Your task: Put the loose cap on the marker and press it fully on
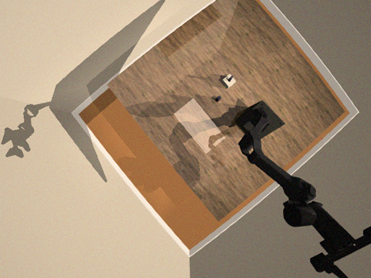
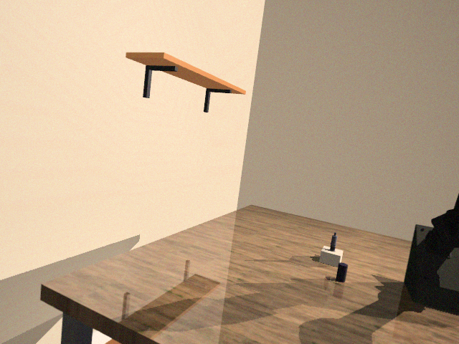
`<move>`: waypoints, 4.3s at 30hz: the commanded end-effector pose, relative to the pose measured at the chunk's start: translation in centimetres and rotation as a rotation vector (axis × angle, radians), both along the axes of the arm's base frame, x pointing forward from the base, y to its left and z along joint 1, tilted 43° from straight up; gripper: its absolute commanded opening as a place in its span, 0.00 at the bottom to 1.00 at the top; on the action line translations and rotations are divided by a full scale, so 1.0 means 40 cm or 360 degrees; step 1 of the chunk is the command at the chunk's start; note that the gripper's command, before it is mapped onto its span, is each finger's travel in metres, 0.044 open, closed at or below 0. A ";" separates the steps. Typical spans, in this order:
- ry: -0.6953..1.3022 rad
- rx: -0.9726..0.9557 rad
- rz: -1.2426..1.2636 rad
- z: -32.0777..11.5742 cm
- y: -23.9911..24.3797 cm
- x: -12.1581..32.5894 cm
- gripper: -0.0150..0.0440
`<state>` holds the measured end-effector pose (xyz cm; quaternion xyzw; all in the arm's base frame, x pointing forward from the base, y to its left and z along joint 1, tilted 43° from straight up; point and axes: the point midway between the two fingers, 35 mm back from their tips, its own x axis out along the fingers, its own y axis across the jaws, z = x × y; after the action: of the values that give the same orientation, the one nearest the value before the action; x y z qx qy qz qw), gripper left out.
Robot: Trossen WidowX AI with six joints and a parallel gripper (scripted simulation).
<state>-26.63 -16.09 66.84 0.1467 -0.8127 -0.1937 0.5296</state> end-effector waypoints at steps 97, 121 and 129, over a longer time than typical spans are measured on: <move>0.3642 -0.3415 0.1905 -1.551 0.606 1.281 0.66; 0.3640 -0.3414 0.1907 -1.669 0.716 1.283 0.66; 0.3639 -0.3414 0.1907 -1.692 0.738 1.280 0.66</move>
<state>24.91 13.10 -0.46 0.1997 -0.3724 -0.6245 -0.6568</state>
